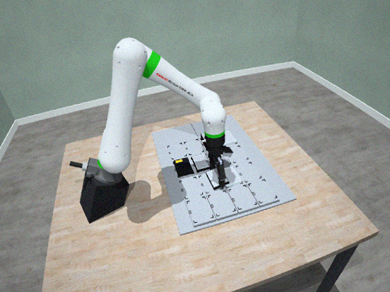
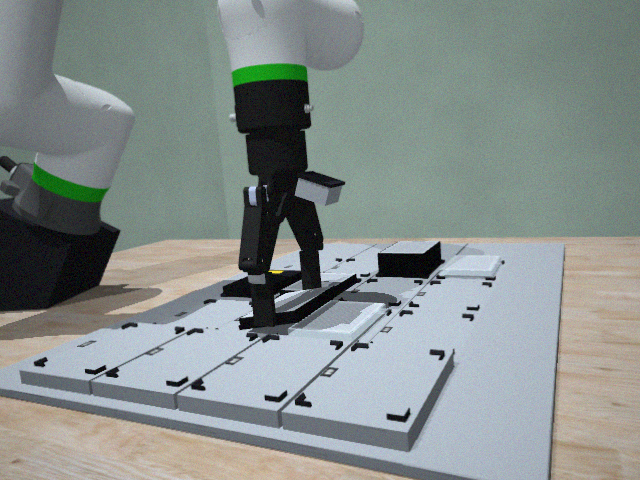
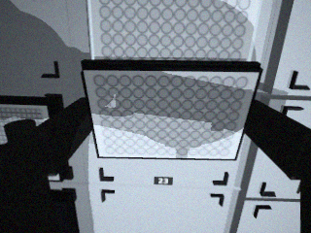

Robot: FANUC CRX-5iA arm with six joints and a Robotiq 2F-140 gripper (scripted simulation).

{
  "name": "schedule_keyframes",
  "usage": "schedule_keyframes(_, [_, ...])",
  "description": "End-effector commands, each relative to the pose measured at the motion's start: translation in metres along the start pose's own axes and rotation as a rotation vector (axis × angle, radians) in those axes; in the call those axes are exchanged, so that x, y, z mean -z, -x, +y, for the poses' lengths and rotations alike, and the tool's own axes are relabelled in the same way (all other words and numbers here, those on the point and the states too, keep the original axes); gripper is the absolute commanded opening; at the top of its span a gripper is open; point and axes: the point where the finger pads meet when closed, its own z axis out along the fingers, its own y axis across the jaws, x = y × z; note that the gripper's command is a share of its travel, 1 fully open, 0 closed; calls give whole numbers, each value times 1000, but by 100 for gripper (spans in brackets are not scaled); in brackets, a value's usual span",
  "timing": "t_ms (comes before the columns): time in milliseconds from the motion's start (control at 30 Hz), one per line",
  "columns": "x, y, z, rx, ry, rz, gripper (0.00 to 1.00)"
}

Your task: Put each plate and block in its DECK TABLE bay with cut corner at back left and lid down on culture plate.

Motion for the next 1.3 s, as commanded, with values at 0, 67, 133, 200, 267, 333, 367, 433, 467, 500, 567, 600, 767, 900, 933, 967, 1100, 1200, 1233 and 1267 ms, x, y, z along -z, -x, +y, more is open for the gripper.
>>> schedule_keyframes(0, [2,-1,0,0,1,1,10])
schedule_keyframes(67, [2,-1,0,0,1,1,10])
schedule_keyframes(133, [3,-1,0,0,1,1,10])
schedule_keyframes(200, [3,-1,0,0,1,1,10])
schedule_keyframes(267, [5,-1,0,0,1,1,10])
schedule_keyframes(333, [8,-1,0,0,1,1,10])
schedule_keyframes(367, [9,-1,0,0,1,1,10])
schedule_keyframes(433, [9,-1,0,0,1,1,10])
schedule_keyframes(467, [11,-1,0,0,1,1,10])
schedule_keyframes(500, [12,-1,0,0,1,1,10])
schedule_keyframes(567, [15,-1,0,0,1,1,10])
schedule_keyframes(600, [16,-1,0,0,1,1,10])
schedule_keyframes(767, [23,-1,0,0,1,1,10])
schedule_keyframes(900, [28,-1,0,0,1,1,10])
schedule_keyframes(933, [29,-1,0,0,1,1,10])
schedule_keyframes(967, [29,-1,0,0,1,1,10])
schedule_keyframes(1100, [33,-1,0,0,1,1,10])
schedule_keyframes(1200, [37,-1,0,0,1,1,10])
schedule_keyframes(1233, [39,-1,0,0,1,1,10])
schedule_keyframes(1267, [40,-1,0,0,1,1,10])
